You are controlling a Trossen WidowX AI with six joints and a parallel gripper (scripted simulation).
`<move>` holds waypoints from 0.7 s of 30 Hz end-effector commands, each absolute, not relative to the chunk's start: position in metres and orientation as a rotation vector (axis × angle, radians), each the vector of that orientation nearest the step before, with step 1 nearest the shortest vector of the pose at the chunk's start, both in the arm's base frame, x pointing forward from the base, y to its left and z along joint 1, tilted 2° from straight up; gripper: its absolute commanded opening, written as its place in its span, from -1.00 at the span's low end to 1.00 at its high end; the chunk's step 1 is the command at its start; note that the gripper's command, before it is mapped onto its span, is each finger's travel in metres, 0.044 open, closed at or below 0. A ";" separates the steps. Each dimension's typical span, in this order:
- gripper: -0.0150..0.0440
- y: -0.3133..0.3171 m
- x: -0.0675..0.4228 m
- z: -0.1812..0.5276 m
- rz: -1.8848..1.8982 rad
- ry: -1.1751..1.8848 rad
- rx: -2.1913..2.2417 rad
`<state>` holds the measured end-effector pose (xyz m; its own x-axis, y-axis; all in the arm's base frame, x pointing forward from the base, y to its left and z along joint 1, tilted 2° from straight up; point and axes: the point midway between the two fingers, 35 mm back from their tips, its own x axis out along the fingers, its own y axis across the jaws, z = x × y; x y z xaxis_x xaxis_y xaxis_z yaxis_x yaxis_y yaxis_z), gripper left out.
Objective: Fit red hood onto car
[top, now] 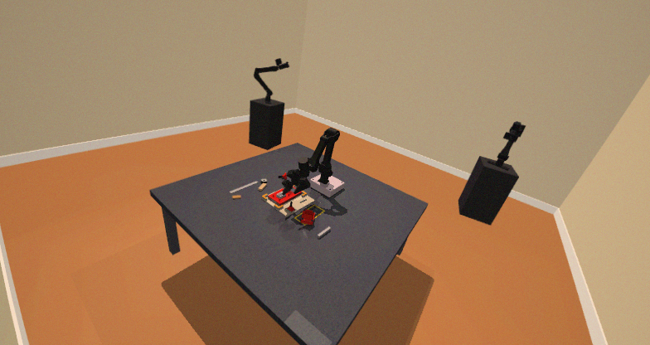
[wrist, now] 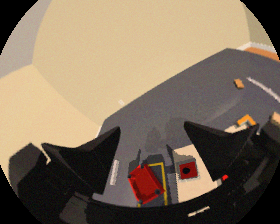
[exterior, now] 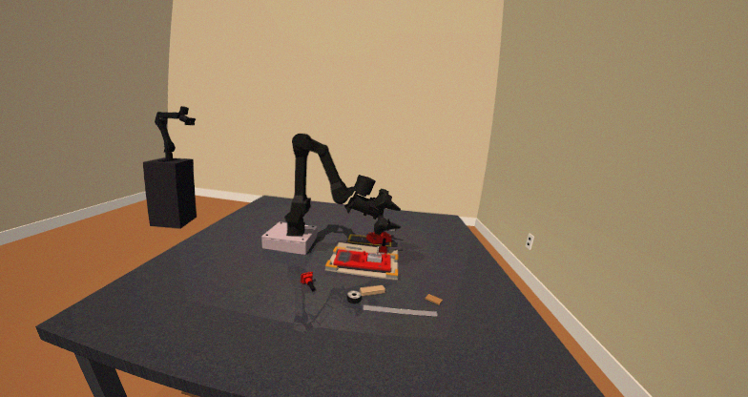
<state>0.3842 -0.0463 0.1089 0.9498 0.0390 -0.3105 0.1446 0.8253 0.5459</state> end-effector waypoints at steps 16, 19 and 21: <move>1.00 0.074 0.340 0.057 0.366 0.525 -0.058; 1.00 0.074 0.340 0.057 0.366 0.525 -0.058; 1.00 0.074 0.340 0.056 0.366 0.525 -0.058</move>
<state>0.3420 0.0724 0.0588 0.8082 0.3211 -0.4937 -0.3462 0.9372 0.0429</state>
